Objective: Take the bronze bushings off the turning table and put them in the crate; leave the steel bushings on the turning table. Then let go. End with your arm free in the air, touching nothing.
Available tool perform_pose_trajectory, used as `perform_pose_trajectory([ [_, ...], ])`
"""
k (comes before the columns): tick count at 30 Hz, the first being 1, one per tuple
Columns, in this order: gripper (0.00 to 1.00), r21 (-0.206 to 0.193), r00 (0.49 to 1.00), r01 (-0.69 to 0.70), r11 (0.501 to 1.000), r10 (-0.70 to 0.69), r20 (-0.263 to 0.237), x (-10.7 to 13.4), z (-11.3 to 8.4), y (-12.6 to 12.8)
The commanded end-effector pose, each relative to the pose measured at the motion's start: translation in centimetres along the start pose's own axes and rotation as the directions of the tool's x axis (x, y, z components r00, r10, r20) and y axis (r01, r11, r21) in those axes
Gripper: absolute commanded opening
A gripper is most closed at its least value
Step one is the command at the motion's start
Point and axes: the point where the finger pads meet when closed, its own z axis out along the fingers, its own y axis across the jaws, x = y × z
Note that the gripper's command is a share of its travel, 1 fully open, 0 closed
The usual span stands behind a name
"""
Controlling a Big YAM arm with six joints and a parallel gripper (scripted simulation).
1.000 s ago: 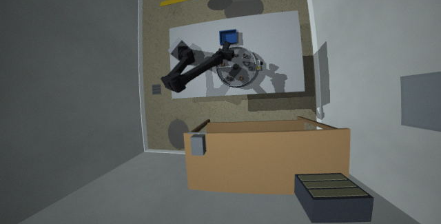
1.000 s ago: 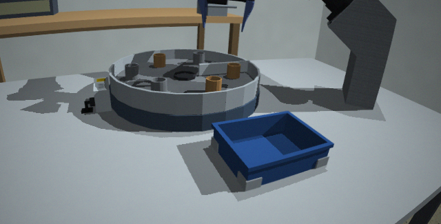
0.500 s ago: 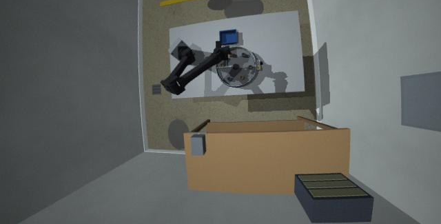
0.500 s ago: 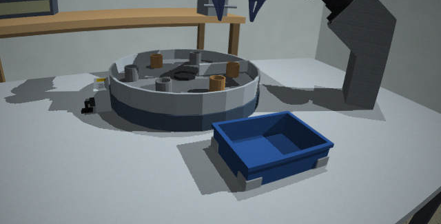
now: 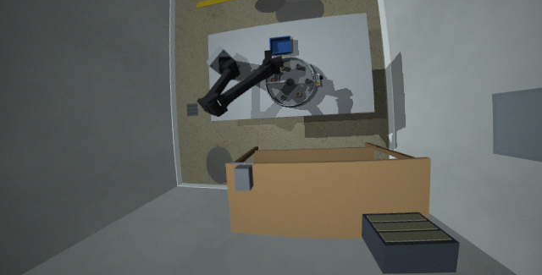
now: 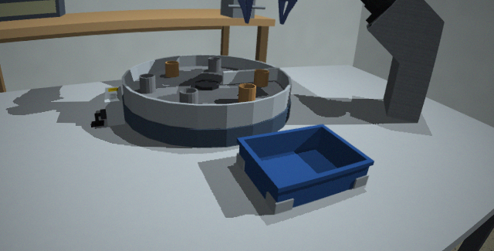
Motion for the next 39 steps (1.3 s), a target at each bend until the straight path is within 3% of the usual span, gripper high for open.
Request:
perform_pose_trajectory([
  [1,0.11,0.029,1.000,0.000,1.000,0.000,0.008,0.47,-1.03,-1.31],
  [34,0.11,0.029,1.000,0.000,1.000,0.000,0.008,0.47,-1.03,-1.31],
  [35,0.19,0.029,1.000,0.000,1.000,0.000,0.008,0.47,-1.03,-1.31],
  [39,0.19,0.029,1.000,0.000,1.000,0.000,0.008,0.47,-1.03,-1.31],
])
